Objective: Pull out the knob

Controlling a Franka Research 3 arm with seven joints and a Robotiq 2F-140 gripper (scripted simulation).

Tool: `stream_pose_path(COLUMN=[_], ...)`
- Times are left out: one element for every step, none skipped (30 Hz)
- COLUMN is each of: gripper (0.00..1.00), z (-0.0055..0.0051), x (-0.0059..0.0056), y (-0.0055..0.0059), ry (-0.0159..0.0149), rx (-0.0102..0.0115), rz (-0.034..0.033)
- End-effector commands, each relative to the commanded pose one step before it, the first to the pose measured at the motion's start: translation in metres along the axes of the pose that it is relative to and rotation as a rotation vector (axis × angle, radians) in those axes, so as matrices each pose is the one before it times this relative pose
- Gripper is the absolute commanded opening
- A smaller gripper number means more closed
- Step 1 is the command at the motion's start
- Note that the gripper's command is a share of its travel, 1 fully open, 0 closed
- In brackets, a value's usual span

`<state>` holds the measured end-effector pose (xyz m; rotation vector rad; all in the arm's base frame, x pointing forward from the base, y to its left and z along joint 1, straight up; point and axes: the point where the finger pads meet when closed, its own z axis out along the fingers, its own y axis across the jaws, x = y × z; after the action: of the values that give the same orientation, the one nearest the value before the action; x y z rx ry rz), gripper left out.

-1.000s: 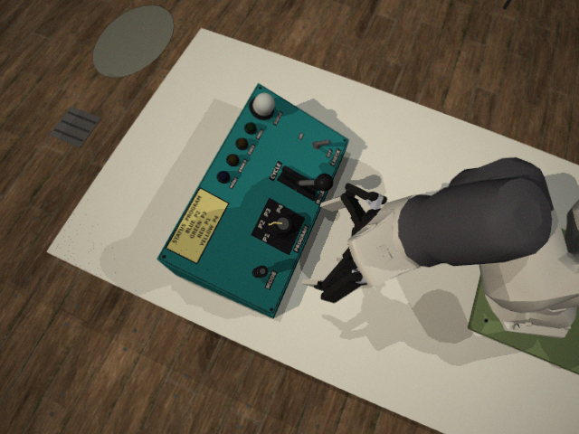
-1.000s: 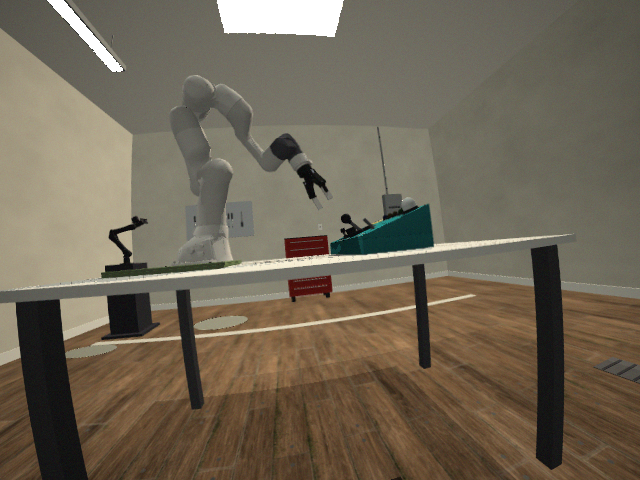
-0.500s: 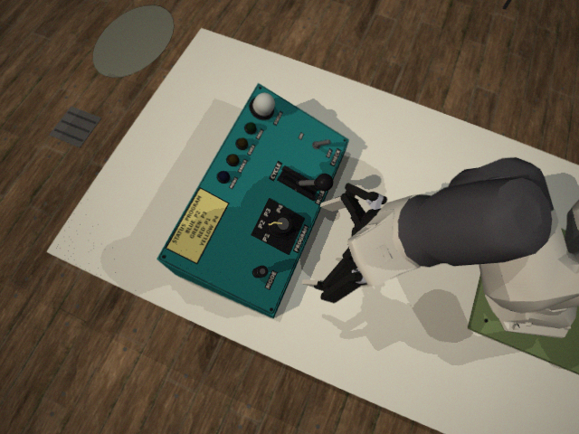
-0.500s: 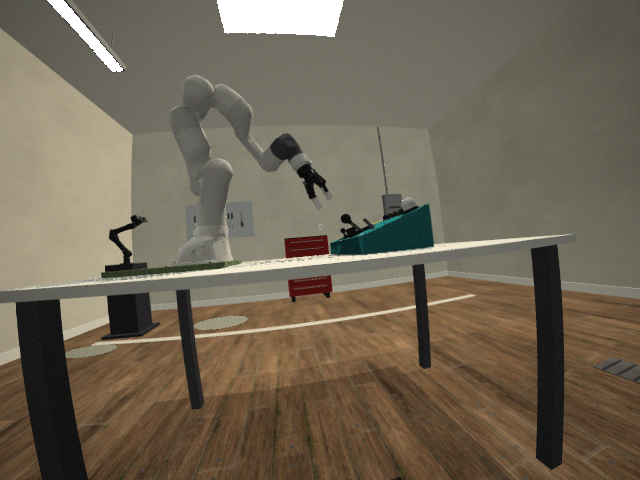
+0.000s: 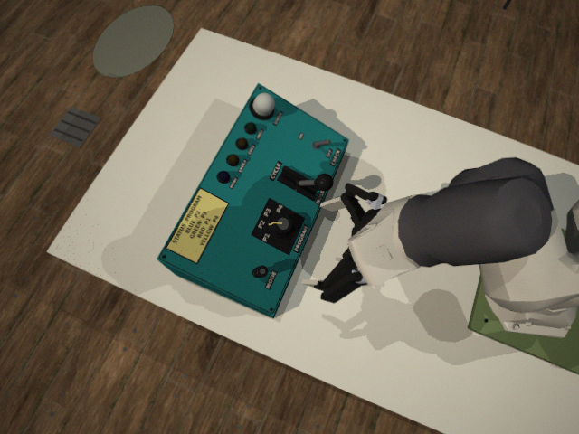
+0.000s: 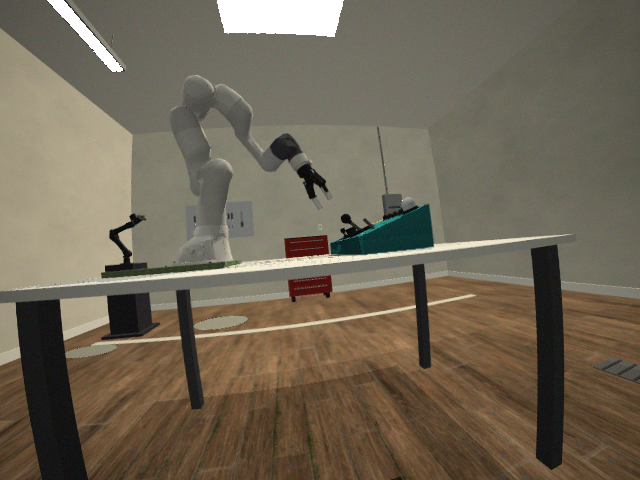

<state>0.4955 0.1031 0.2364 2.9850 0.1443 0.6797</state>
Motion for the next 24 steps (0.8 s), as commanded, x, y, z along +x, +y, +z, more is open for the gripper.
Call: stream_pose_path(gripper=[1.00,1.00,1.00,1.00,1.00,1.00,1.00,1.00,1.00,1.00,1.00,1.00,1.00,1.00,1.00,1.00,1.00,1.00,1.00,1.00,1.00,1.00,1.00,1.00], z=[-0.00021,0.00003,0.00020,0.00000,0.00000,0.00043,0.00065,0.00076,0.00008,0.00082,0.00013,0.00083,0.00015,0.00092,0.00000,0.00074,0.00048,0.00022,0.00004,0.00000,0.00000,0.00000,0.00000,0.00000], x=[-0.00053,0.00015,0.00079,0.00000,0.00000,0.00124,0.00049,-0.00188,-0.00001,-0.00476,-0.00059,-0.00745,-0.00112,-0.01016,0.00000,-0.00941,-0.00667,-0.00314,-0.00053,0.00000,0.00000,0.00000,0.00000,0.00000], y=[-0.00102,0.00133,0.00795,0.00000,0.00000,0.01771,0.02740,0.03135,0.00318,0.02992,0.00758,0.03002,0.00587,0.03039,0.00000,0.02247,0.01378,0.00601,0.00100,0.00000,0.00000,0.00000,0.00000,0.00000], ry=[0.00075,0.00001,0.00005,0.00000,0.00000,0.00001,-0.00020,-0.00050,0.00000,-0.00064,0.00000,-0.00042,0.00000,0.00007,0.00000,0.00050,0.00057,0.00033,0.00006,0.00000,0.00000,0.00000,0.00000,0.00000], rx=[0.00286,-0.00021,-0.00120,0.00000,0.00000,-0.00242,-0.00305,-0.00255,0.00000,-0.00100,0.00000,0.00099,0.00000,0.00254,0.00000,0.00303,0.00241,0.00119,0.00021,0.00000,0.00000,0.00000,0.00000,0.00000], rz=[0.00459,0.00003,0.00019,0.00000,0.00000,0.00039,0.00052,0.00048,0.00000,0.00025,0.00000,-0.00011,0.00000,-0.00044,0.00000,-0.00059,-0.00050,-0.00026,-0.00005,0.00000,0.00000,0.00000,0.00000,0.00000])
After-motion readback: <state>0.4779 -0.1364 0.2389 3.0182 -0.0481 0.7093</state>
